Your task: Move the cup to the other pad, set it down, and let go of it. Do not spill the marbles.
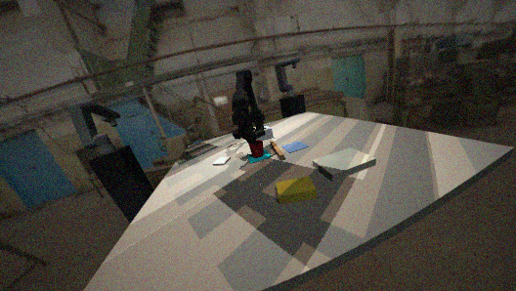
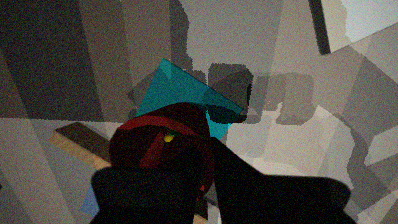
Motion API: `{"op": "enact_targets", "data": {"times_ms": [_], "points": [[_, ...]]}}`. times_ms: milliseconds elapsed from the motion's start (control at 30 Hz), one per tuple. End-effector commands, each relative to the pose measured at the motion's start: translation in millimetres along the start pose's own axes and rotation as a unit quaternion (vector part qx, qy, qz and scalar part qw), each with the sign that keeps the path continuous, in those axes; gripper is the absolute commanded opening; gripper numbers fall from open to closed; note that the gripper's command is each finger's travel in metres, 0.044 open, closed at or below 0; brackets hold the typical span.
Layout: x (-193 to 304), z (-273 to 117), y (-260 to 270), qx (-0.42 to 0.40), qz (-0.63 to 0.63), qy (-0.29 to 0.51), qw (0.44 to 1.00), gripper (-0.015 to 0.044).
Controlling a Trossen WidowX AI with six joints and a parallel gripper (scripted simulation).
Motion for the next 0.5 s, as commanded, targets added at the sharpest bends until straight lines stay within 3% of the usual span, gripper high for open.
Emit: {"op": "enact_targets", "data": {"times_ms": [0, 133, 300, 467], "points": [[-0.1, -0.6, 0.1, 0.0, 0.0, -0.001, 1.0, 0.0], [-0.1, -0.6, 0.1, 0.0, 0.0, -0.001, 1.0, 0.0], [-0.1, -0.6, 0.1, 0.0, 0.0, -0.001, 1.0, 0.0128], [-0.1, -0.9, 0.1, 0.0, 0.0, -0.001, 1.0, 0.0128]]}}
Point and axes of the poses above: the point midway between the two fingers, 35 mm back from their tips, its own z axis out along the fingers, its own y axis across the jaws, x = y × z, the point moved 10 cm from there along -z, back along the fingers, and after that the axes turned 9 degrees about -z, right-handed, at the moved point
